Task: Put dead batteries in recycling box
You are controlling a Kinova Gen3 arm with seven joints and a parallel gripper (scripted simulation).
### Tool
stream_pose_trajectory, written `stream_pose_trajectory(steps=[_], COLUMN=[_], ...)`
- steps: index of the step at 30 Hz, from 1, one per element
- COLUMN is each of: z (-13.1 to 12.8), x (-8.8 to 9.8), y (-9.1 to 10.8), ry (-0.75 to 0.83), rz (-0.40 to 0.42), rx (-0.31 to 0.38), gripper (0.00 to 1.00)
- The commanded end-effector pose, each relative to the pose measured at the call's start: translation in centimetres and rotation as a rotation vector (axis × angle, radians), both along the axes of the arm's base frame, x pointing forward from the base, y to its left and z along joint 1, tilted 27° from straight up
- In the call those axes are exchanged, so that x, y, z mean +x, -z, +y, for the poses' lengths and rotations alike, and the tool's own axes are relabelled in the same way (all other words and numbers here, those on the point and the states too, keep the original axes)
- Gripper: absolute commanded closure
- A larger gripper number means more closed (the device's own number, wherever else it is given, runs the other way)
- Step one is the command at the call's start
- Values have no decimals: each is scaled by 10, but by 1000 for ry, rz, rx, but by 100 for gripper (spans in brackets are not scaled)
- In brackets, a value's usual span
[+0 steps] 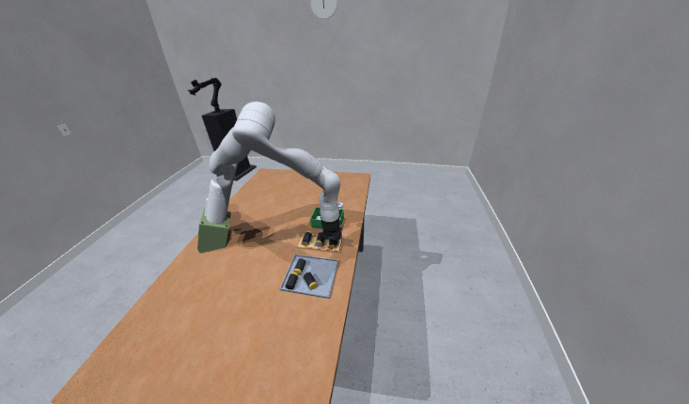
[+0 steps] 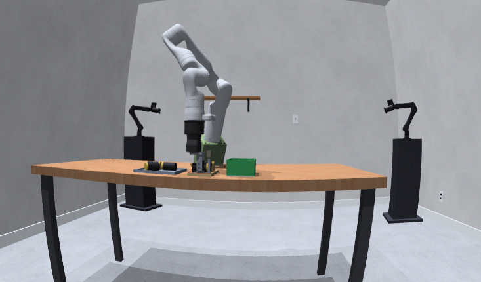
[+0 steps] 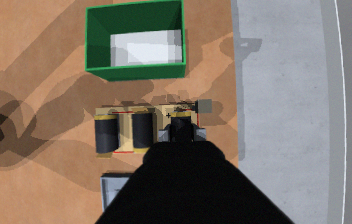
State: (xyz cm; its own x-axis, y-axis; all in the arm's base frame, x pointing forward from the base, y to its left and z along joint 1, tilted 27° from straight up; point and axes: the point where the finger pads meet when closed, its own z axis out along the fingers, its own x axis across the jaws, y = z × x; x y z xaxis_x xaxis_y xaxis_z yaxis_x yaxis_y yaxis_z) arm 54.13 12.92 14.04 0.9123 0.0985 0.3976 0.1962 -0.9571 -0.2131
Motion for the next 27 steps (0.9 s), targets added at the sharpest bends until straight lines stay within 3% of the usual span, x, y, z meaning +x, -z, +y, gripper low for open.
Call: stream_pose_trajectory(steps=[1,4,5,27], z=[0,0,0,0], x=[0,0,0,0], y=[-1,-1,-1,-2], ry=[0,0,0,0], rz=[-1,-1,-1,-1], rx=[0,0,0,0], gripper=[43,43,10,10])
